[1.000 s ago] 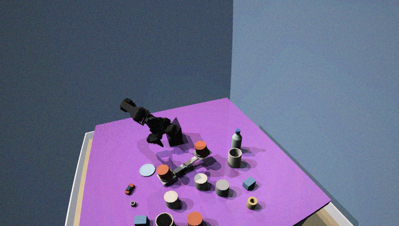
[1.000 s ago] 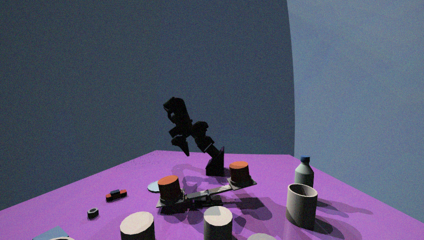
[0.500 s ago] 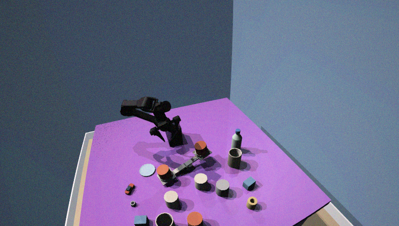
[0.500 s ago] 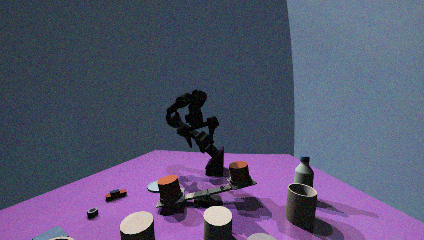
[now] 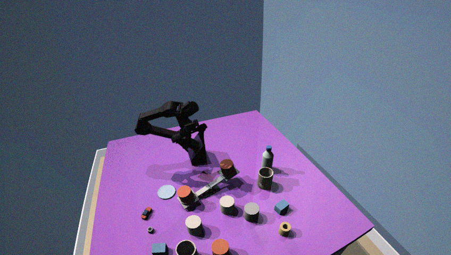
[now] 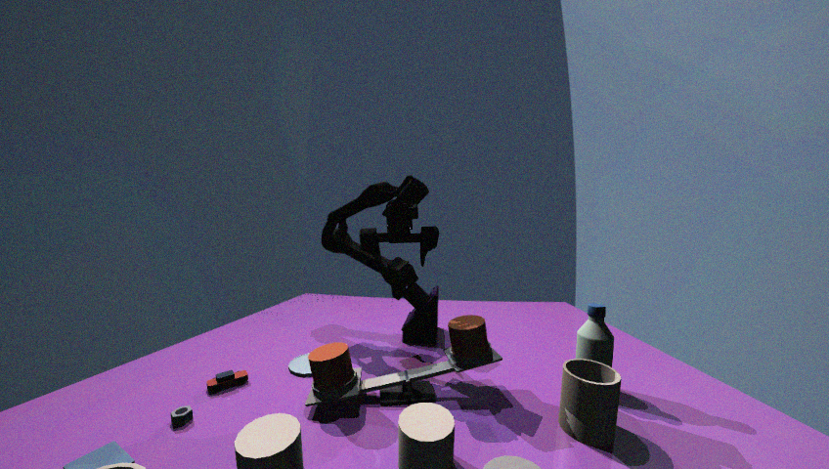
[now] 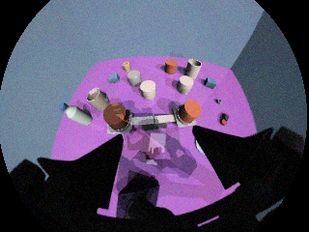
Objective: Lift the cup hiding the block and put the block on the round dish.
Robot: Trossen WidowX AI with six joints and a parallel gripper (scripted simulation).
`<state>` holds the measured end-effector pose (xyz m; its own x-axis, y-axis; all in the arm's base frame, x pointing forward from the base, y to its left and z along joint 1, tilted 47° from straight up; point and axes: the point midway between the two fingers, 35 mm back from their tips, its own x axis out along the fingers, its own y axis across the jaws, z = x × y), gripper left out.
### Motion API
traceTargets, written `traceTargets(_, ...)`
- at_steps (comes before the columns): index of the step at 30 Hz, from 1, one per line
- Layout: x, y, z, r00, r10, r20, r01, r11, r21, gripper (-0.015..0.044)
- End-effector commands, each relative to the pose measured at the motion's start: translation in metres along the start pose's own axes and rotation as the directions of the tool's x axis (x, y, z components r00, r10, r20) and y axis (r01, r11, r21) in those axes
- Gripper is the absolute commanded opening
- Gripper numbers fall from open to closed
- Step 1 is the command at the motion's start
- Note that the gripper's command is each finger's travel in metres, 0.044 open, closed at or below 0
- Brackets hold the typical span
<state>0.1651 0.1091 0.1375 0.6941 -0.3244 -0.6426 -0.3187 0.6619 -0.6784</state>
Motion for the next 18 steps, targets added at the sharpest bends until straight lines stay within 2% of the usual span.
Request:
traceTargets(1, -0.003, 0.001, -0.001, 0.999, -0.018, 0.033, 0.020, 0.999, -0.047, 0.0440)
traceTargets(8, -0.001, 0.000, 0.001, 1.000, -0.022, 0.021, 0.023, 0.999, -0.027, 0.0440)
traceTargets(18, 0.015, -0.014, 0.013, 0.992, -0.045, -0.117, 0.068, 0.977, 0.203, 0.0440)
